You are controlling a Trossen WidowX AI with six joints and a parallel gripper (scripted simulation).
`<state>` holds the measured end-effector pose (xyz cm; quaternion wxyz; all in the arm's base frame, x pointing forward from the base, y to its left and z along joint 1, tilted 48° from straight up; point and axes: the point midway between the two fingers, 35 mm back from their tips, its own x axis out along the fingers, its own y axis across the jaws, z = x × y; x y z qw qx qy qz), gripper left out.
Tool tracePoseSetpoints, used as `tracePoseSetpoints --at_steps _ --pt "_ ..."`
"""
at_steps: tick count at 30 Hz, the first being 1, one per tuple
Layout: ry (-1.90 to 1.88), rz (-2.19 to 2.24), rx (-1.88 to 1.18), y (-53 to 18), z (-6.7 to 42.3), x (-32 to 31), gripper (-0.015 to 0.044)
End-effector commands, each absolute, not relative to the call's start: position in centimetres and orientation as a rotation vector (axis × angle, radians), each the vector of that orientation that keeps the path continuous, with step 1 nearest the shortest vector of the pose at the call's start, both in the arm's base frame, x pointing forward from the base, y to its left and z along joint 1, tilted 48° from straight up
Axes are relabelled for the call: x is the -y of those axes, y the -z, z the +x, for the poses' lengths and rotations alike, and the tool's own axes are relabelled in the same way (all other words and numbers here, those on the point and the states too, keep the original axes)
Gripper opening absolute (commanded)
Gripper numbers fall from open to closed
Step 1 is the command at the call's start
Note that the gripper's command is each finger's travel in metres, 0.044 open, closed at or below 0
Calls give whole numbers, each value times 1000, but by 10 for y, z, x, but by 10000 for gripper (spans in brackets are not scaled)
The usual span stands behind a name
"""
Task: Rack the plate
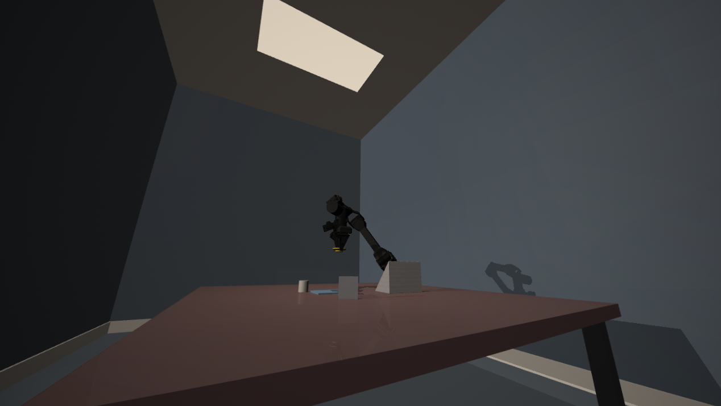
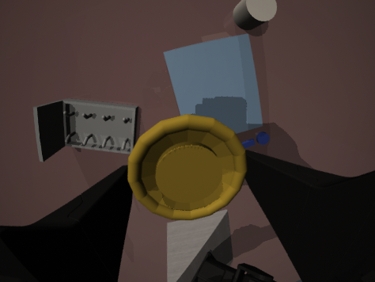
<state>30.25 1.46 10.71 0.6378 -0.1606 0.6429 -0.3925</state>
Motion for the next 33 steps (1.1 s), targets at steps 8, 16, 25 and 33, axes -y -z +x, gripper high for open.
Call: tracePoseSetpoints --at_steps 8,16,25,33 --pt "1088 -196 -1366 -78 276 -44 0" --pt "1036 -191 -1454 -69 273 -38 0" --pt "861 -164 -1653 -49 266 -24 0" --pt "666 -129 -1784 -32 261 -13 0"
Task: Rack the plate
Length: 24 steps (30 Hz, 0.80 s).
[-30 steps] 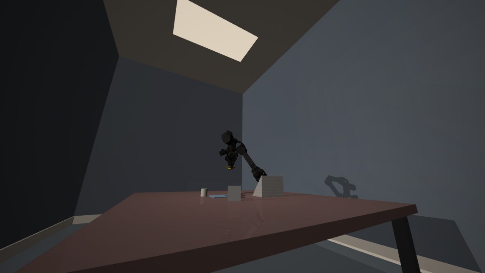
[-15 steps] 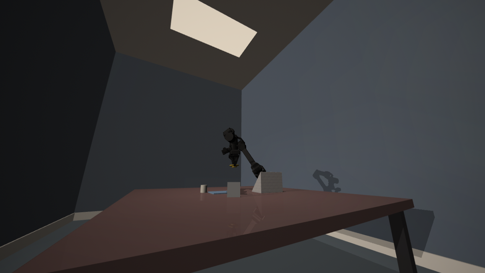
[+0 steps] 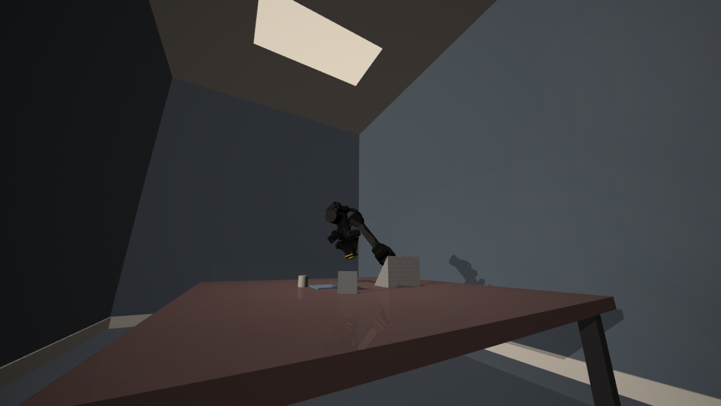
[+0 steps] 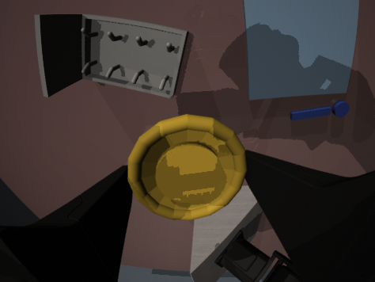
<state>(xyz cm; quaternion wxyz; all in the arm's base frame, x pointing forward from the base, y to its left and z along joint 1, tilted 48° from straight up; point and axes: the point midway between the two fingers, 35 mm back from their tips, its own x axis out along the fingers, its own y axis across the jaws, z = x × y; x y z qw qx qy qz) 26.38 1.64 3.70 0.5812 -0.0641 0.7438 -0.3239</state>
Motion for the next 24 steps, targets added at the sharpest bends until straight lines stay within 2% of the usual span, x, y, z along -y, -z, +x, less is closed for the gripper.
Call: tracePoseSetpoints --at_steps 1,24 --pt "639 -124 -1796 -30 260 -12 0" --pt "-24 -40 -1848 7 253 9 0"
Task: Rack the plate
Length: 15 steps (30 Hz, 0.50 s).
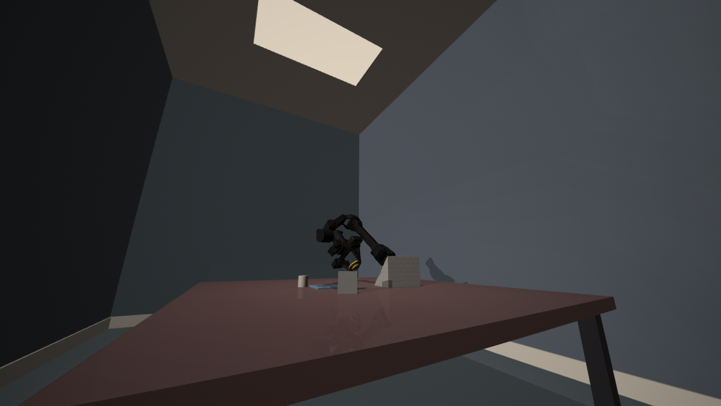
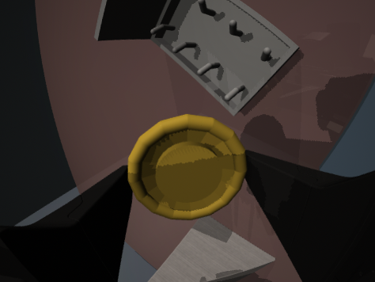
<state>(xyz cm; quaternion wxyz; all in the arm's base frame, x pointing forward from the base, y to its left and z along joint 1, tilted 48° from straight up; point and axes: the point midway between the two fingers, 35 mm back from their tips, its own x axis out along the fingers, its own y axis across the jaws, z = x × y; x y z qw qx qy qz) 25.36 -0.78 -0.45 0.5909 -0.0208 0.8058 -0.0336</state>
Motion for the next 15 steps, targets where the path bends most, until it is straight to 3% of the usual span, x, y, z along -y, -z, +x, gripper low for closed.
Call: tracePoseSetpoints --at_steps 1,15 --pt "-53 -39 -1839 8 253 10 0" --pt "-410 -67 -1652 21 253 22 0"
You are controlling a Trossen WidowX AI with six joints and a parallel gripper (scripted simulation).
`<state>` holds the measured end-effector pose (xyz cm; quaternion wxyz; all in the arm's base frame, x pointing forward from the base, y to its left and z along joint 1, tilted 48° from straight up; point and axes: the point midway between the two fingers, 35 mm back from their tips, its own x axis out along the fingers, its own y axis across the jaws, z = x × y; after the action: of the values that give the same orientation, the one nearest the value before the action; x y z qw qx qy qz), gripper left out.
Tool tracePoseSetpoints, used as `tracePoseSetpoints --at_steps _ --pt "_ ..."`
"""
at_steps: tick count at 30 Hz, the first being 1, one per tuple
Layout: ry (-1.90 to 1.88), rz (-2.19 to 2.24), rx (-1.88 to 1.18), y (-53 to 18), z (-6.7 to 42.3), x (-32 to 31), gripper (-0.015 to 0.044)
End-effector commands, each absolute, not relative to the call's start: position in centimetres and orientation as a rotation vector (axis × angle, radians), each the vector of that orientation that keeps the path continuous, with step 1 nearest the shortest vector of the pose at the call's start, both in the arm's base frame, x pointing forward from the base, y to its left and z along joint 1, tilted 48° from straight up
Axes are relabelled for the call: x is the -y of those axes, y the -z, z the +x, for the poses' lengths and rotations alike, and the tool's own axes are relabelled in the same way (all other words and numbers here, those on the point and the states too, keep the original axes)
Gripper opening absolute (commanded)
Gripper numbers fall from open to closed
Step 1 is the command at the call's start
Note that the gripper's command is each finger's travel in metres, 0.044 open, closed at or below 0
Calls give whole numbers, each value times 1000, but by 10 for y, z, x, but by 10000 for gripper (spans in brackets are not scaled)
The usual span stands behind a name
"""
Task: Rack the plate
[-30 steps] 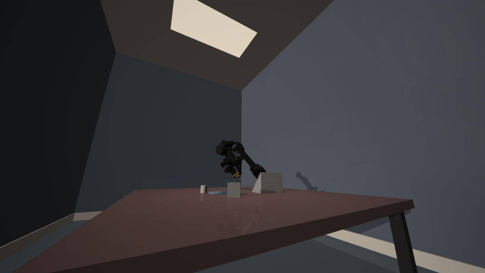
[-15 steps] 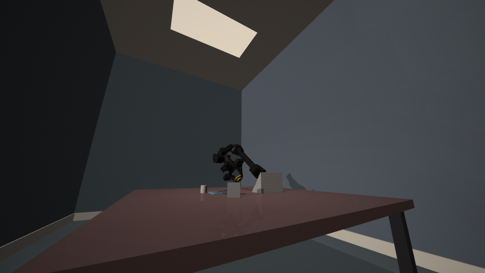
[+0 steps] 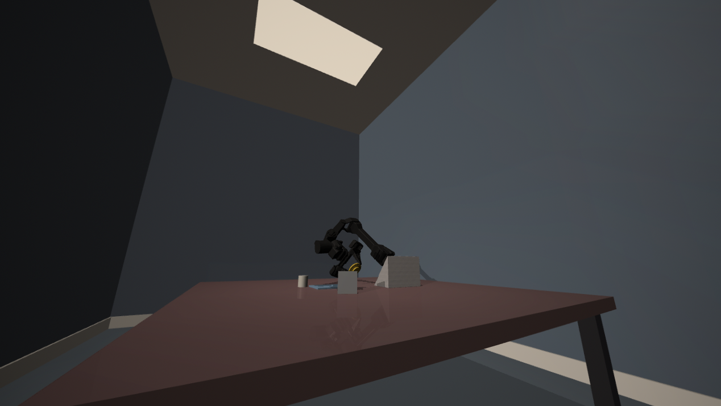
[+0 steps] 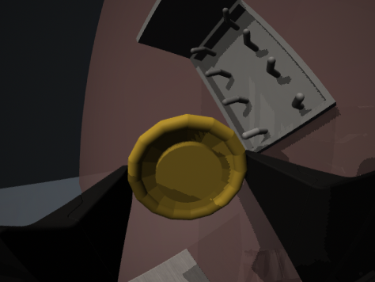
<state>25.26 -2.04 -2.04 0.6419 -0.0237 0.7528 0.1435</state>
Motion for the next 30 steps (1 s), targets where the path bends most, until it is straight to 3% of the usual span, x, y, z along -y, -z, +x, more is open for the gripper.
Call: tracePoseSetpoints --at_steps 1,30 --pt "-433 -72 -1634 22 253 23 0" --pt "-848 -427 -958 24 253 52 0"
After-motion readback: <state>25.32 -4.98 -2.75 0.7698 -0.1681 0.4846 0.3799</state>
